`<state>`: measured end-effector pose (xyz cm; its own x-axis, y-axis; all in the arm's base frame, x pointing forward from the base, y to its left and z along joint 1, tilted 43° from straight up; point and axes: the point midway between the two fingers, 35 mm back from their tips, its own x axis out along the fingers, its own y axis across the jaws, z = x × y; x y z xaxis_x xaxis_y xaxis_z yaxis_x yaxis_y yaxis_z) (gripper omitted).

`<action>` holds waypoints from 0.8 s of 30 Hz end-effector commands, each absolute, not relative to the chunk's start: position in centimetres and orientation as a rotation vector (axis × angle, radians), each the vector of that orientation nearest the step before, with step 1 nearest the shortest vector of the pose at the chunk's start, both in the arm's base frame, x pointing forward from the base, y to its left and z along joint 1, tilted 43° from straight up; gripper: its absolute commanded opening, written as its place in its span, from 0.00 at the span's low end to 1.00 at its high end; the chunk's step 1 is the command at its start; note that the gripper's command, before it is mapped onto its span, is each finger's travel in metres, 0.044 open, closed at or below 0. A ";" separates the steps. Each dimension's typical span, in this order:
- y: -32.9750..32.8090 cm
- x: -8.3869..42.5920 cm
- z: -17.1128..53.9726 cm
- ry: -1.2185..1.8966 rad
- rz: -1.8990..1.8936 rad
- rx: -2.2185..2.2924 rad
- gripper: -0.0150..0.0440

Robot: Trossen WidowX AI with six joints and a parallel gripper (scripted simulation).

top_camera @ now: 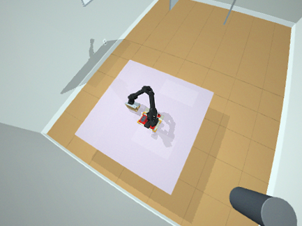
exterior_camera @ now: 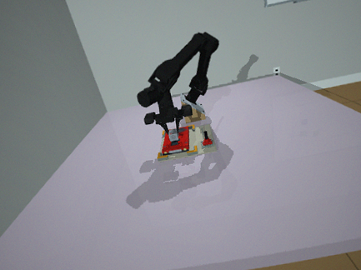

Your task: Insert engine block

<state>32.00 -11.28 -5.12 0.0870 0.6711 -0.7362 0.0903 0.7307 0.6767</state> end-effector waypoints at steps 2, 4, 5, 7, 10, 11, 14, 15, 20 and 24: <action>-11.2 32.0 -5.3 1.424 0.525 0.619 0.52; -11.2 32.0 -5.3 1.432 0.508 0.638 0.52; -11.2 32.0 -5.3 1.438 0.495 0.653 0.52; -11.1 32.0 -5.3 1.450 0.470 0.682 0.52; -11.1 32.0 -5.4 1.462 0.443 0.713 0.52; -11.1 32.0 -5.4 1.464 0.439 0.717 0.52; -11.0 32.0 -5.4 1.463 0.441 0.715 0.52; -11.0 32.0 -5.5 1.462 0.444 0.711 0.52; -11.0 32.0 -5.5 1.453 0.464 0.688 0.52; -10.9 32.0 -5.6 1.447 0.476 0.675 0.52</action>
<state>32.01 -11.03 -5.46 0.0852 0.6697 -0.7377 0.1210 0.7280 0.6748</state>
